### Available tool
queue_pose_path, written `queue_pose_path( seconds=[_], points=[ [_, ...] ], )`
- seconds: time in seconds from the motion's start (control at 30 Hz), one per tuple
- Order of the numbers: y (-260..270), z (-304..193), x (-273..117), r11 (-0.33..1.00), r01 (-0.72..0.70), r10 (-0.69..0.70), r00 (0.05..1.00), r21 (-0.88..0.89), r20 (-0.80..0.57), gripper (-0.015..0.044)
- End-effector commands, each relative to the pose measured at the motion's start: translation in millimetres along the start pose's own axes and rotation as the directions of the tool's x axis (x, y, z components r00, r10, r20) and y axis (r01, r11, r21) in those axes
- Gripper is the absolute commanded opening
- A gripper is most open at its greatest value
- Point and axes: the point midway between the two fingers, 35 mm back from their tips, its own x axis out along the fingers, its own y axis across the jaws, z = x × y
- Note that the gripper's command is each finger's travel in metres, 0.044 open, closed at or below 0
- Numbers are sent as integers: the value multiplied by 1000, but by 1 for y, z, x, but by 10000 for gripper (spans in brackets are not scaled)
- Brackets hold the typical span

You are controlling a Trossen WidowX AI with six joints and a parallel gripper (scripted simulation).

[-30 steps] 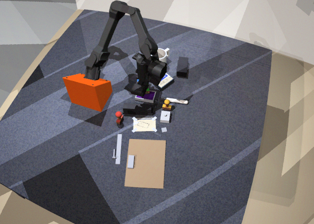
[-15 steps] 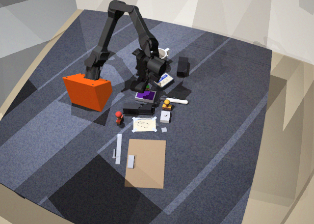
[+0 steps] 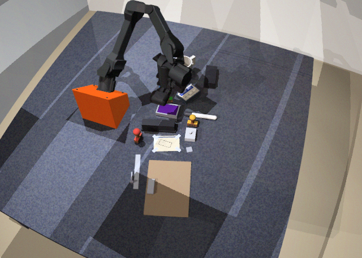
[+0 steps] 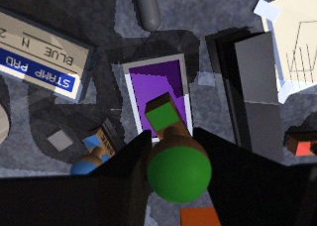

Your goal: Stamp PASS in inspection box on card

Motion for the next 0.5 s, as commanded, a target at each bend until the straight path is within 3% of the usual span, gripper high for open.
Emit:
queue_pose_path(
  seconds=[0.0, 0.47],
  points=[
    [-15, 9, -4, 999, 7, -7, 1000, 48, 4, 0],
    [-78, 35, -8, 972, 11, -13, 1000, 235, 8, 0]
  ],
)
